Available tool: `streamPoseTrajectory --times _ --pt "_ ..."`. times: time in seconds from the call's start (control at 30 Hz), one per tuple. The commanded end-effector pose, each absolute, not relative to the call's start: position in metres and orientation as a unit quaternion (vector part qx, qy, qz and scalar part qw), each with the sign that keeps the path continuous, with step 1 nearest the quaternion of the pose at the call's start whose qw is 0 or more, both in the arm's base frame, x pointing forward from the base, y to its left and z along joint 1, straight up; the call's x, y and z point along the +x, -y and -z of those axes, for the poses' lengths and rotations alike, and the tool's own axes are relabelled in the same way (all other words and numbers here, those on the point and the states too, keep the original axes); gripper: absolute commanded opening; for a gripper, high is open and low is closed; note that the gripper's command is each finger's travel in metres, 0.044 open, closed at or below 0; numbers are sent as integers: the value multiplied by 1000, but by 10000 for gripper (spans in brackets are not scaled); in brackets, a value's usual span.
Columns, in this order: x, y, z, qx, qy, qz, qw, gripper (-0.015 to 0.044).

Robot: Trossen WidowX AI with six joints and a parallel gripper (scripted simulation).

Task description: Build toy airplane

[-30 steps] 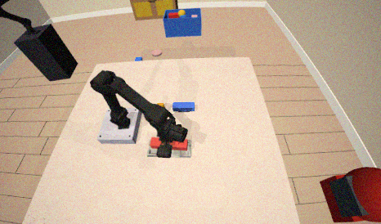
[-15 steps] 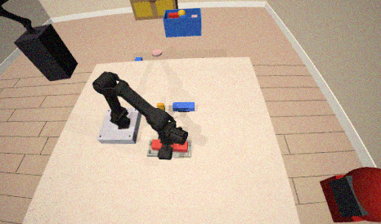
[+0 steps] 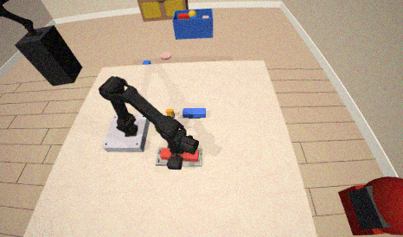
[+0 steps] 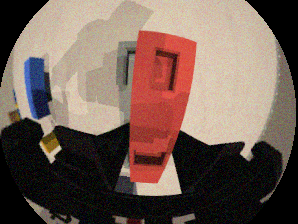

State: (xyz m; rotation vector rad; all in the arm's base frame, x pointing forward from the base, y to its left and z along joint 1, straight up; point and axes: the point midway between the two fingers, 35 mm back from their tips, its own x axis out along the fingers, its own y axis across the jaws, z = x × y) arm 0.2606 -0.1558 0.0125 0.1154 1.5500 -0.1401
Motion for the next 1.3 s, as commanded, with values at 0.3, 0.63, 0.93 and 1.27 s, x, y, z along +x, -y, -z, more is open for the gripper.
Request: streamPoseTrajectory --times 0.3,0.63,0.93,1.27 --pt "261 156 -13 52 -698 63 711 241" --pt "261 156 -13 52 -698 63 711 440" --pt "262 157 -24 52 -698 63 711 440" --pt "262 156 -120 49 -698 62 712 440"
